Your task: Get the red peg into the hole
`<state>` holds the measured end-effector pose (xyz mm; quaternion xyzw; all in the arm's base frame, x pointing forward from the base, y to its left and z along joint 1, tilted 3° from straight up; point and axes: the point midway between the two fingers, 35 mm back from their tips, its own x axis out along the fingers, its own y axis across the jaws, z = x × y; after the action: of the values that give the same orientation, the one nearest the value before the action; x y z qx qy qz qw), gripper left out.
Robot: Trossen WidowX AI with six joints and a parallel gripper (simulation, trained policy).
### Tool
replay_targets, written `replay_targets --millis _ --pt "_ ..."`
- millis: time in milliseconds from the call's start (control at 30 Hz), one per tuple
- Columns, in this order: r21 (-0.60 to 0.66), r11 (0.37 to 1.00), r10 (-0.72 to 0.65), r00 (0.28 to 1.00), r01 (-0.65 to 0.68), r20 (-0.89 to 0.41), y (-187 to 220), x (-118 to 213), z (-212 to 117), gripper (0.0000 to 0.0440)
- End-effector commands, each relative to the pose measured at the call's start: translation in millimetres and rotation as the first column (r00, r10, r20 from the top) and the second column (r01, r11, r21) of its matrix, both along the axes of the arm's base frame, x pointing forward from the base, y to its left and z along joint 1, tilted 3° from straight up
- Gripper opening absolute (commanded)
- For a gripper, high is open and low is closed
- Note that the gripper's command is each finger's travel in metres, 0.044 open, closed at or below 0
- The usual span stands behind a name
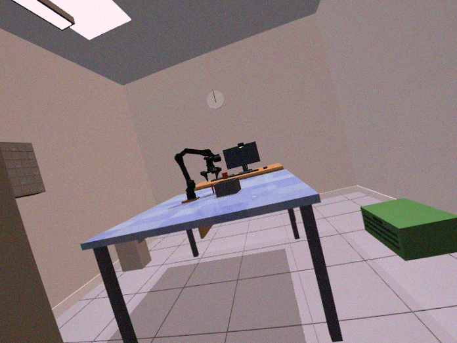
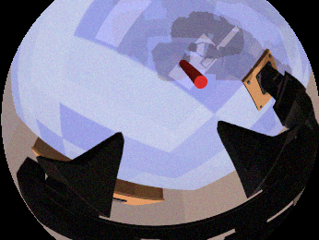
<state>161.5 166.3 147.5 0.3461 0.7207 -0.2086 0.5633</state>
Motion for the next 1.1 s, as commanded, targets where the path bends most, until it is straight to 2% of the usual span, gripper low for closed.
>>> replay_targets --millis 0,433,600,933,967,1067 --pt "-0.040 0.999 -0.034 0.999 0.034 0.013 -7 -4 -16 0.0439" --pt "-0.088 0.984 -0.144 0.984 0.154 0.108 -20 -2 -83 0.0412" --pt "-0.094 0.976 -0.186 0.977 0.197 0.108 -25 -4 -94 0.0293" --pt "-0.052 0.976 -0.208 0.974 0.213 0.093 -29 -4 -92 0.0036" --pt "-0.049 0.976 -0.209 0.974 0.214 0.093 -29 -3 -92 0.0015" --pt "-0.054 0.979 -0.188 0.972 0.197 0.138 -34 2 -83 0.0007"
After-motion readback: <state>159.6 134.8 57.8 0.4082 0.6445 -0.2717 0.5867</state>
